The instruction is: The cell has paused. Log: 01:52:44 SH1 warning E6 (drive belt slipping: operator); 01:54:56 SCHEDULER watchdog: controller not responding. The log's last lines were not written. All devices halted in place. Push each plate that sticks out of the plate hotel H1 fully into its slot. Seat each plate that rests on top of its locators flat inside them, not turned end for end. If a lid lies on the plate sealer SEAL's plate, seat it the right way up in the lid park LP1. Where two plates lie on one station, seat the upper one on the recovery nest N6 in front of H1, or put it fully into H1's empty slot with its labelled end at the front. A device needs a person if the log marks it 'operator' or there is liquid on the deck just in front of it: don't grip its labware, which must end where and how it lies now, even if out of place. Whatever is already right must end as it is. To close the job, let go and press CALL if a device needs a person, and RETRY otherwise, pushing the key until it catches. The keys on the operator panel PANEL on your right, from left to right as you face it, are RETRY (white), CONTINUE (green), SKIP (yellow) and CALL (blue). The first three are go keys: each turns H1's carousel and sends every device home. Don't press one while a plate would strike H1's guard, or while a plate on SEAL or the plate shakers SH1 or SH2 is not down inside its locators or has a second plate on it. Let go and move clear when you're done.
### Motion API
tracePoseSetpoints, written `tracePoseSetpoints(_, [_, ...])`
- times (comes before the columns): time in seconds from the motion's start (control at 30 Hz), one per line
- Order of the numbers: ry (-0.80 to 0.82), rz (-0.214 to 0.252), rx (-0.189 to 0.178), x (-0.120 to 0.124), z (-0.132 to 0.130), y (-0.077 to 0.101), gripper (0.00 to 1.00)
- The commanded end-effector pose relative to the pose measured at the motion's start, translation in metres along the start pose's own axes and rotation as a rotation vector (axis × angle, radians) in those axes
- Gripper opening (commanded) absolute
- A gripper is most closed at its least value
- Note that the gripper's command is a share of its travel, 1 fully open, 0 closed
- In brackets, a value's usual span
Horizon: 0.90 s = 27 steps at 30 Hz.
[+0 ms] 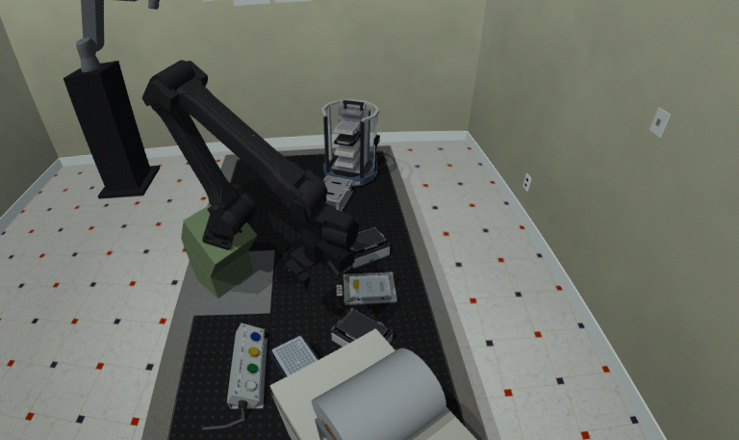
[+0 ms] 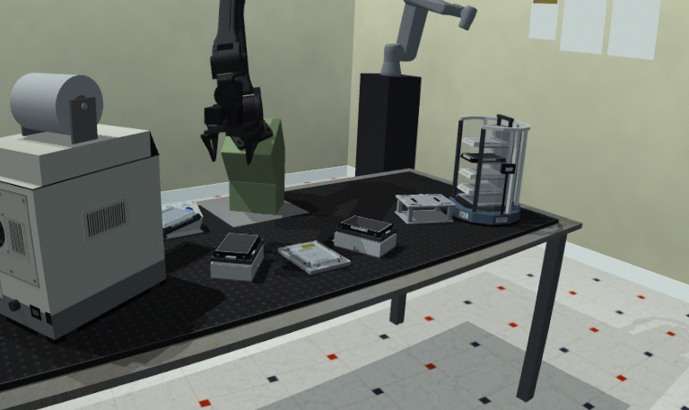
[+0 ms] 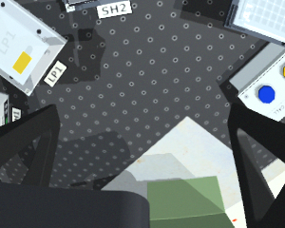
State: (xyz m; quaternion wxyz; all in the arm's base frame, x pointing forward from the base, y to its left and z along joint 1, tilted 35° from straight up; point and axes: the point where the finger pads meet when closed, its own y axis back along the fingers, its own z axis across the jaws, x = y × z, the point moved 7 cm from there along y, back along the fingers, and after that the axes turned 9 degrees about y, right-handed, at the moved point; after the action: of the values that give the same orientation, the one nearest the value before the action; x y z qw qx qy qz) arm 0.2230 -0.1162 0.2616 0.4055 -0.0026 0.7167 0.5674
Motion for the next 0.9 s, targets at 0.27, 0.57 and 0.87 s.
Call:
tracePoseSetpoints(0.27, [0.025, 0.009, 0.007, 0.017, -0.035, 0.001, 1.00])
tracePoseSetpoints(0.57, [0.025, 0.009, 0.008, 0.026, -0.056, 0.001, 1.00])
tracePoseSetpoints(0.87, [-0.097, 0.009, 0.009, 0.039, -0.079, 0.001, 1.00])
